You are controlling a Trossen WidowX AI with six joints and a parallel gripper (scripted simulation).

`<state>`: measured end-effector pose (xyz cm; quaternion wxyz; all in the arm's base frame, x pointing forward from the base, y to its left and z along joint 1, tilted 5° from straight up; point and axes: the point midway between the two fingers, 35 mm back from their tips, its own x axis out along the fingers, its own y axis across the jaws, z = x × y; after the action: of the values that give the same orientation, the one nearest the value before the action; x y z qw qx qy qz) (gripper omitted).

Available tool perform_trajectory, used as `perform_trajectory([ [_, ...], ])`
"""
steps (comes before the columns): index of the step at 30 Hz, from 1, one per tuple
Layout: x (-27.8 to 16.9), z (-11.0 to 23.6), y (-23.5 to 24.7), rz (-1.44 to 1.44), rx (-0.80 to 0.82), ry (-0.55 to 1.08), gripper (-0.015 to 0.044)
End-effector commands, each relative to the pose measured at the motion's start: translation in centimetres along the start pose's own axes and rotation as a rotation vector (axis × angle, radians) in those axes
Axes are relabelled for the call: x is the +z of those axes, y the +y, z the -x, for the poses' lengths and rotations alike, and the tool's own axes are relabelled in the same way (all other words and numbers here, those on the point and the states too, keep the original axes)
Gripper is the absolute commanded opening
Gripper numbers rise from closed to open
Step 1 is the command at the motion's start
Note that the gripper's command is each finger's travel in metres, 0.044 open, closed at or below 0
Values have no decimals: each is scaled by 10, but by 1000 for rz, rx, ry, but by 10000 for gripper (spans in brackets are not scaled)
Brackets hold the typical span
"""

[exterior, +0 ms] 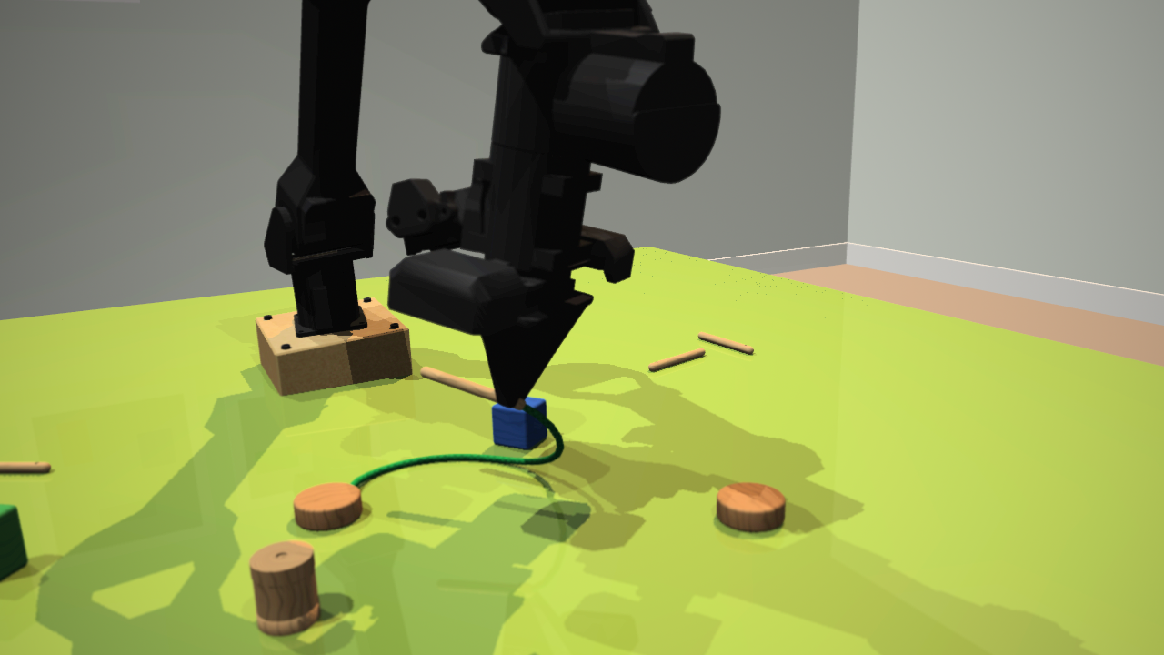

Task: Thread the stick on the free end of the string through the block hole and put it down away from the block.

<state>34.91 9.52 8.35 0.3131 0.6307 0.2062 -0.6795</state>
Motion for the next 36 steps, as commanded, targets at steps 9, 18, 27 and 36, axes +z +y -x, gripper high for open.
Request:
perform_trajectory([
  [9, -16, 0, -4, -4, -5, 22, 0],
  [18, -27, 2, -6, -7, -5, 41, 0],
  [27, -38, 4, -9, -9, -6, 59, 0],
  [36, -49, 6, -12, -11, -8, 78, 0],
])
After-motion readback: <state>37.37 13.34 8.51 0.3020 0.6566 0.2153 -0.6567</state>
